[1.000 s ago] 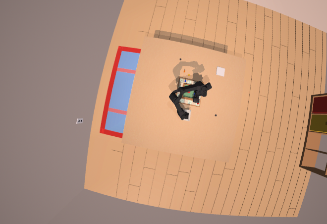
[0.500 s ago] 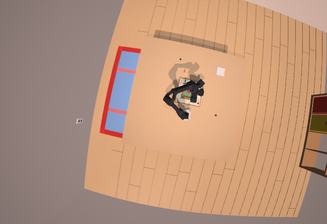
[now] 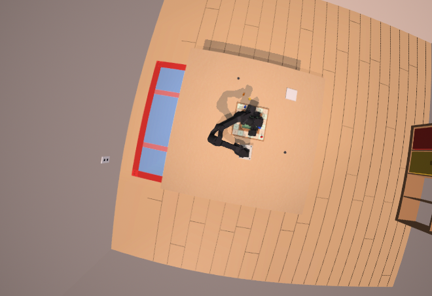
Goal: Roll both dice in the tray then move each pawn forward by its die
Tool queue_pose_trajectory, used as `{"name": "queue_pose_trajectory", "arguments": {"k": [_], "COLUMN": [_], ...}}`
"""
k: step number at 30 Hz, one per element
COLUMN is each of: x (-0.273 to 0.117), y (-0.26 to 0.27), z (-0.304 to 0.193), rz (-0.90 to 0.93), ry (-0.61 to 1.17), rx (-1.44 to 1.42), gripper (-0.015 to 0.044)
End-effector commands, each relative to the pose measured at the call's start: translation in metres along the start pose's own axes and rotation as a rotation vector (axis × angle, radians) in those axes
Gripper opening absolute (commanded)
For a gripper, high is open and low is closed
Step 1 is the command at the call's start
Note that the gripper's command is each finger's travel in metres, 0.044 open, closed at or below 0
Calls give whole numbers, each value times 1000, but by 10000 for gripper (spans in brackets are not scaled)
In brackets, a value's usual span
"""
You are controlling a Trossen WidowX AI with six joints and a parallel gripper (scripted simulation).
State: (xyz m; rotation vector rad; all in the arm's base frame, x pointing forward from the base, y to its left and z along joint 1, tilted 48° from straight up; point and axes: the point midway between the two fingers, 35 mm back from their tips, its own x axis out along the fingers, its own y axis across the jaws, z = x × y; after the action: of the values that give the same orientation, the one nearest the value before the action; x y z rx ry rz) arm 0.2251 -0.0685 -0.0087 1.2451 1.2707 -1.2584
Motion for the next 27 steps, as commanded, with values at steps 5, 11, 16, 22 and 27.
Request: {"name": "queue_pose_trajectory", "arguments": {"k": [5, 11, 16, 22, 27], "x": [-13, -46, -49, -49, -49], "y": [21, 73, 76, 76, 76], "z": [4, 8, 7, 7, 7], "rz": [32, 35, 53, 53, 53], "ry": [-64, -65, -64, -64, -64], "rx": [20, 20, 13, 13, 13], "gripper": [0, 0, 0, 0, 79]}}
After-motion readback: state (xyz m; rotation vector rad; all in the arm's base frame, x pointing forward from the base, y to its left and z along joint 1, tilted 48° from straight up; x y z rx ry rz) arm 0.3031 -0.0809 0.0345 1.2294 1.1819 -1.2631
